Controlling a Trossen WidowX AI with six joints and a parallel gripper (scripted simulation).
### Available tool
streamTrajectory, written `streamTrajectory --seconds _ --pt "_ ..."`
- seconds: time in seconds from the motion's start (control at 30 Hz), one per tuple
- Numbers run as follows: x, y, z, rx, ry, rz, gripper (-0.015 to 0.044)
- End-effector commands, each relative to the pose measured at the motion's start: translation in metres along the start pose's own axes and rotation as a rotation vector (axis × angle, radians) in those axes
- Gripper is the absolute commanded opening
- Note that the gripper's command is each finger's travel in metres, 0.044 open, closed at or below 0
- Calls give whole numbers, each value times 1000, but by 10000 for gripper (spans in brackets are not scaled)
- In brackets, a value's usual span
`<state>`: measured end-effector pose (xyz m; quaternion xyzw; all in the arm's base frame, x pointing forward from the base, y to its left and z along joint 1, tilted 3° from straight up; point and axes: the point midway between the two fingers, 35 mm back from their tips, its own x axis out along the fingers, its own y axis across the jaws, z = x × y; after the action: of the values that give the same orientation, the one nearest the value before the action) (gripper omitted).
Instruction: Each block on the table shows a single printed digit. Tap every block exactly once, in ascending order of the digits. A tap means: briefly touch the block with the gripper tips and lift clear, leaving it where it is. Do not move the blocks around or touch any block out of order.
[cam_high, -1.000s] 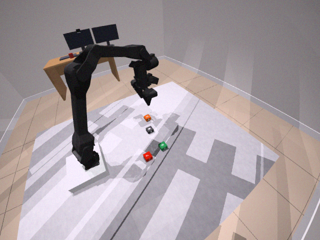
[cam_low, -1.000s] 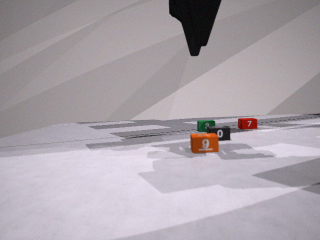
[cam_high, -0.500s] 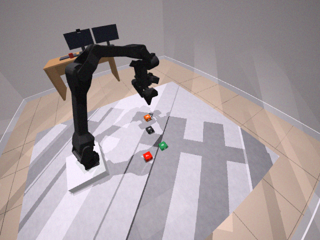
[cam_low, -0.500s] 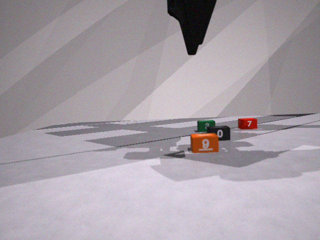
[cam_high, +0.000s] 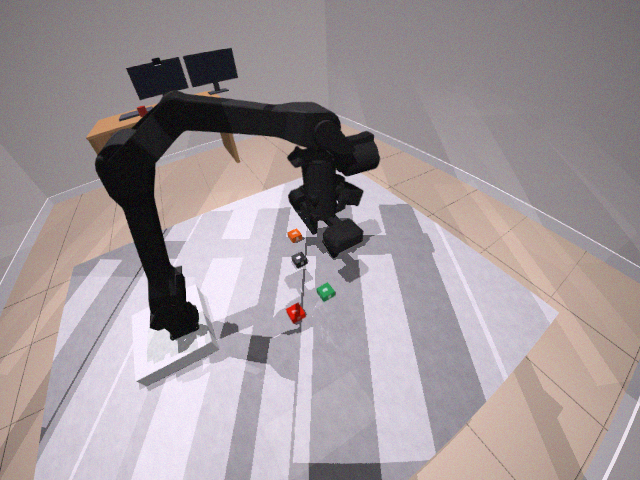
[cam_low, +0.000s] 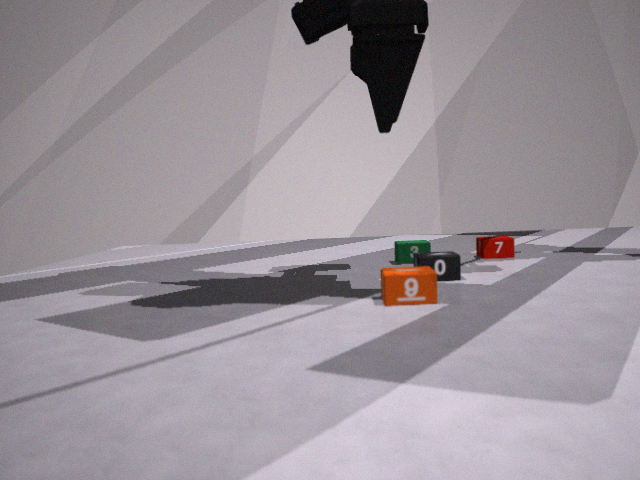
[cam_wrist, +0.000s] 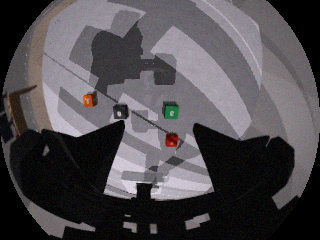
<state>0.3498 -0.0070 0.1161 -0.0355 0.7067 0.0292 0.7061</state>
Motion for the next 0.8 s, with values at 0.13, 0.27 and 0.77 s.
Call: streamTrajectory --seconds 0.13,0.27,0.77 --pt "3 -36 -20 -12 11 -4 400" --pt "3 -36 -20 -12 11 -4 400" --pt "3 -30 -19 -16 8 -2 400"
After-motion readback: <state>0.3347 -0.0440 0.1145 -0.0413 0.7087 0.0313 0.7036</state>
